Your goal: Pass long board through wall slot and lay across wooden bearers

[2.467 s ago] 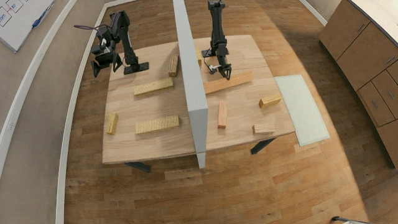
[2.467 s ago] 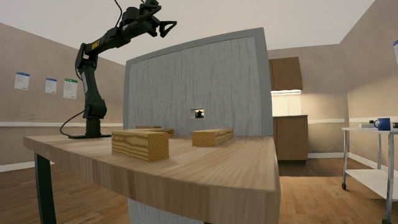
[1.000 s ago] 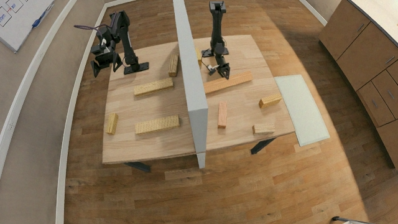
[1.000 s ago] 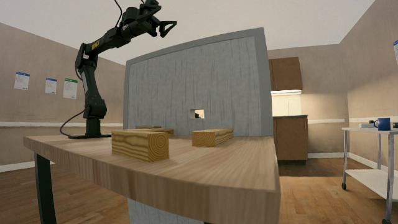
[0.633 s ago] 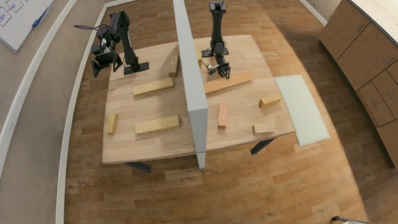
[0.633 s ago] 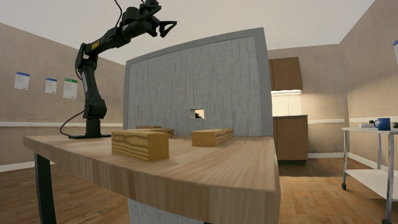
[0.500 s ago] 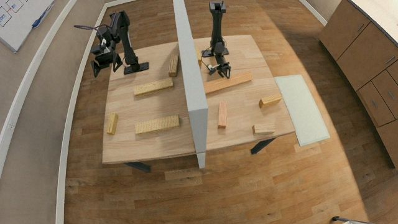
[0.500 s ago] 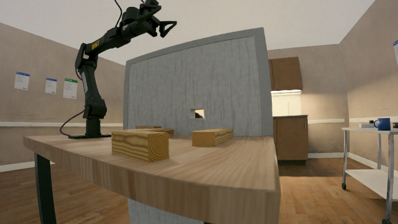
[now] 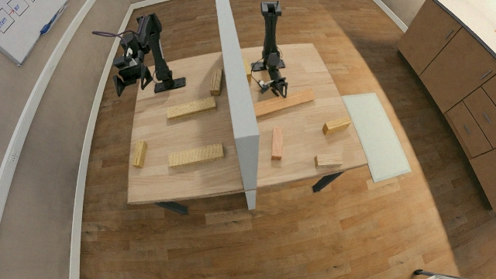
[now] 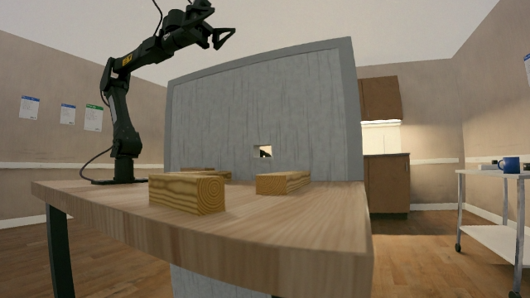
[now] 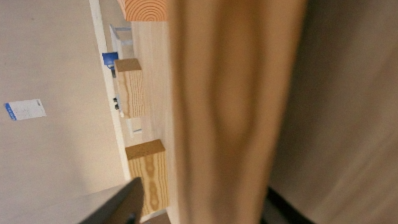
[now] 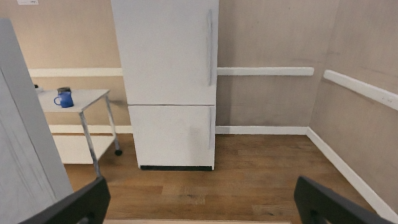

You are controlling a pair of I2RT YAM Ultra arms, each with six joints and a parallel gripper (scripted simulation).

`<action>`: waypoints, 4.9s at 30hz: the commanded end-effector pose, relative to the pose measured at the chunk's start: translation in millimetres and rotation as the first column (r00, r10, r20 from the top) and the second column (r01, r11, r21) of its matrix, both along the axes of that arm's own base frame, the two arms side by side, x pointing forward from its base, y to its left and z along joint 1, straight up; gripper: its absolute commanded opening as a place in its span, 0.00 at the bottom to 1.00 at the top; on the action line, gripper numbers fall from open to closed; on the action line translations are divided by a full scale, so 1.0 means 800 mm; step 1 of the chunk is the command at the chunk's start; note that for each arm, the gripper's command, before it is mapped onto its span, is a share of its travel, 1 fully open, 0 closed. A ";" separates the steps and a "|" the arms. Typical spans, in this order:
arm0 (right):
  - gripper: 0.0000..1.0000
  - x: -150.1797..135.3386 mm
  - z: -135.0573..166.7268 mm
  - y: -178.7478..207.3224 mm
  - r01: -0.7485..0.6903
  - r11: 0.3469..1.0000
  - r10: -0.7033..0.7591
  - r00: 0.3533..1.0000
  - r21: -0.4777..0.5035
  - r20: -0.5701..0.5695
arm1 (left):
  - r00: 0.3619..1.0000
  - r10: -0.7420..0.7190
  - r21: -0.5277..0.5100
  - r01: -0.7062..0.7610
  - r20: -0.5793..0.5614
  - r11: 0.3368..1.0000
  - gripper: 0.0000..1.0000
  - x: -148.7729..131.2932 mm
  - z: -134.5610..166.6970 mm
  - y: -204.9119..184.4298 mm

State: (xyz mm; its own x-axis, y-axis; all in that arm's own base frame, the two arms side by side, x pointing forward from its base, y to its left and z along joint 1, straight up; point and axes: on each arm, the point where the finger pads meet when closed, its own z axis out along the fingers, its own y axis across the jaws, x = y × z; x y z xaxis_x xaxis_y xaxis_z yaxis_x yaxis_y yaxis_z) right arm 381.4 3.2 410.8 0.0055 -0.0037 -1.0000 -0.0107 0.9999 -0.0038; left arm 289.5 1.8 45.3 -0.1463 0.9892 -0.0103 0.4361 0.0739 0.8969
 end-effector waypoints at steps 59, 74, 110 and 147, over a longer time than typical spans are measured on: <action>1.00 -0.012 0.034 -0.003 0.012 1.000 -0.013 0.998 0.006 0.056 | 0.997 0.018 -0.017 -0.017 0.070 1.000 0.85 0.007 0.021 0.003; 1.00 -0.012 0.034 -0.003 0.012 1.000 -0.013 0.998 0.006 0.056 | 0.997 0.018 -0.017 -0.017 0.070 1.000 0.91 0.007 0.021 0.003; 1.00 -0.012 0.034 -0.003 0.012 1.000 -0.013 0.998 0.006 0.056 | 0.997 0.021 0.006 -0.021 -0.071 1.000 0.91 -0.025 -0.007 0.001; 1.00 -0.012 0.034 -0.003 0.012 1.000 -0.013 0.998 0.006 0.056 | 0.998 0.009 -0.023 -0.008 0.059 1.000 0.78 -0.002 0.025 -0.002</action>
State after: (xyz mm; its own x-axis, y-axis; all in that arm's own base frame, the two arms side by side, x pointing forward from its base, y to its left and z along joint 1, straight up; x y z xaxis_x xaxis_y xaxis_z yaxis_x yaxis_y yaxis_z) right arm 381.4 3.2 410.8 0.0055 -0.0037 -1.0000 -0.0107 0.9999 -0.0038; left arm 283.1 -1.3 53.7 -0.1436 0.9895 -0.0148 0.4308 0.0759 0.8993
